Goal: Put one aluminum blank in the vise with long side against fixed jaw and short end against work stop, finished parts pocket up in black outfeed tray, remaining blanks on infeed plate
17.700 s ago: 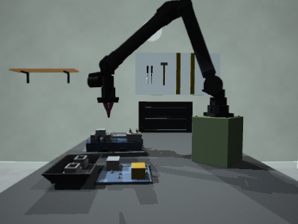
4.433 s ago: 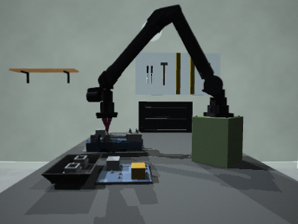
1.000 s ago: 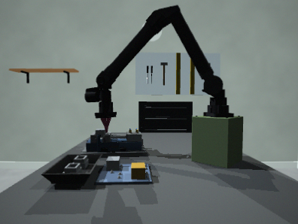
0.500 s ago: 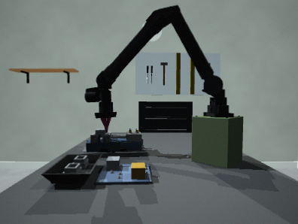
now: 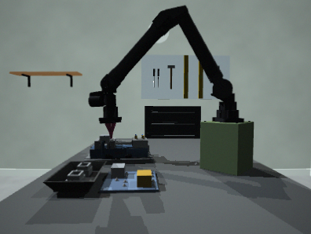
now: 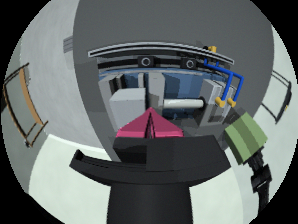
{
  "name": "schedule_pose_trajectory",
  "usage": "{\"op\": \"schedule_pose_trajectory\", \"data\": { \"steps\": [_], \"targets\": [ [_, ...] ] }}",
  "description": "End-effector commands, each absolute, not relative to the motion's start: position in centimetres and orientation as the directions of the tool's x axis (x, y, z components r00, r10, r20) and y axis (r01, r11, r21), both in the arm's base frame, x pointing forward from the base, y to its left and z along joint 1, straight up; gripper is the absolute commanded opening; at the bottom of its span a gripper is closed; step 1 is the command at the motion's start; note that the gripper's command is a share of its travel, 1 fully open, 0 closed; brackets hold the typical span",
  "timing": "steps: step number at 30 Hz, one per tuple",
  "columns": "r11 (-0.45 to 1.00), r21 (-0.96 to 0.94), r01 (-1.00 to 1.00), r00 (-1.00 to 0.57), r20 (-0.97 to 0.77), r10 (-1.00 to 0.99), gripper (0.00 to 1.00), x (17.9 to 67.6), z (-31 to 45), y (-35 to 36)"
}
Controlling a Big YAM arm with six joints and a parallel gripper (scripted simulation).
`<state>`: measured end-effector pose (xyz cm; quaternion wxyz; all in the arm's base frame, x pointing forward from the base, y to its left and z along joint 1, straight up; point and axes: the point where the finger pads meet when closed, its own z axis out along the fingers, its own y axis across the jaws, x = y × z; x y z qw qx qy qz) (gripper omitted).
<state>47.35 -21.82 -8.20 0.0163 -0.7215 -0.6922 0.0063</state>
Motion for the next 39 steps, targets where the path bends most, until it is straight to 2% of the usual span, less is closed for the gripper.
{"op": "schedule_pose_trajectory", "data": {
  "steps": [1,21,39],
  "targets": [
    [-0.028,0.033,0.999,0.028,-0.010,1.000,0.00,50.6,-7.7,-22.2],
    [-0.032,0.016,0.999,0.032,-0.003,0.999,0.00,47.2,-6.8,-22.4],
    [-0.031,0.040,0.999,0.032,-0.014,0.999,0.00,48.5,-3.7,-22.9]
  ]
}}
